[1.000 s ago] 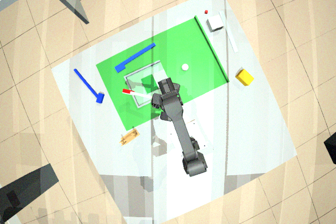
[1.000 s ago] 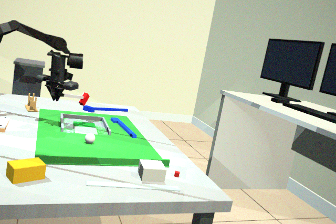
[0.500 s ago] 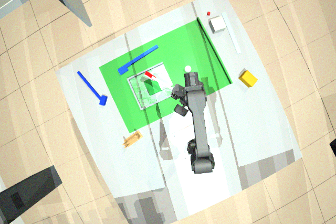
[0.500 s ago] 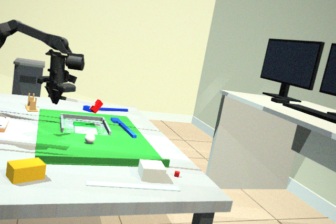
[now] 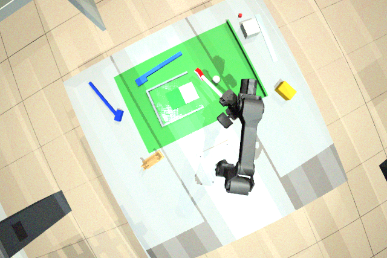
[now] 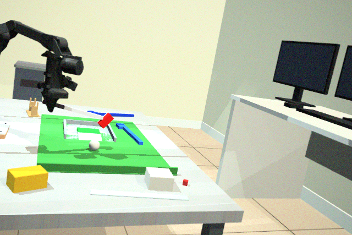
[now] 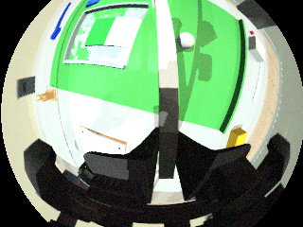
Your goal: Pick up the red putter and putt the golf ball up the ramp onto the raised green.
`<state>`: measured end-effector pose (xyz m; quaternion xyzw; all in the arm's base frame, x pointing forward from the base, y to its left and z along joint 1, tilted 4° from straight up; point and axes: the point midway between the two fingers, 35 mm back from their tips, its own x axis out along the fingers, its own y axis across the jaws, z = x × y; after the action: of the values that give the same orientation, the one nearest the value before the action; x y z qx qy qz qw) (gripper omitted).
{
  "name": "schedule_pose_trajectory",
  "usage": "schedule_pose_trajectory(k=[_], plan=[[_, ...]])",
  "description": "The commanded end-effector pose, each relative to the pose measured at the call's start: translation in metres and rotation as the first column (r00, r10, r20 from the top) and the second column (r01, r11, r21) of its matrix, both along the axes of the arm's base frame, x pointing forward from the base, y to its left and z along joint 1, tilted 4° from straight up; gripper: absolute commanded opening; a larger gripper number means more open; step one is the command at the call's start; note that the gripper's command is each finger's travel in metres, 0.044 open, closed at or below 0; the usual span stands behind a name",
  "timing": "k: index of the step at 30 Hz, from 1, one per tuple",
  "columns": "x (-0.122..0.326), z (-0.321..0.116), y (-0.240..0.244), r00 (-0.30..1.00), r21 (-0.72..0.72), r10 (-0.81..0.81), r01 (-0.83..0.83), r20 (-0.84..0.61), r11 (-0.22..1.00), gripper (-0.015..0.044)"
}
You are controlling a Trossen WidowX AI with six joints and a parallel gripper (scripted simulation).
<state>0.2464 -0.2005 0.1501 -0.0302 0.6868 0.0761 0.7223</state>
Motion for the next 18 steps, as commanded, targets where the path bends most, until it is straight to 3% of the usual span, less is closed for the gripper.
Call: schedule_pose_trajectory(k=[1,10,18], plan=[[-0.016,0.002,-0.024,0.995,-0.008,-0.1,0.1,-0.013,0.995,0.0],[-0.052,0.002,-0.062,0.961,-0.017,-0.272,0.271,-0.048,0.962,0.0],[-0.055,-0.002,-0.065,0.958,-0.017,-0.284,0.283,-0.05,0.959,0.0]])
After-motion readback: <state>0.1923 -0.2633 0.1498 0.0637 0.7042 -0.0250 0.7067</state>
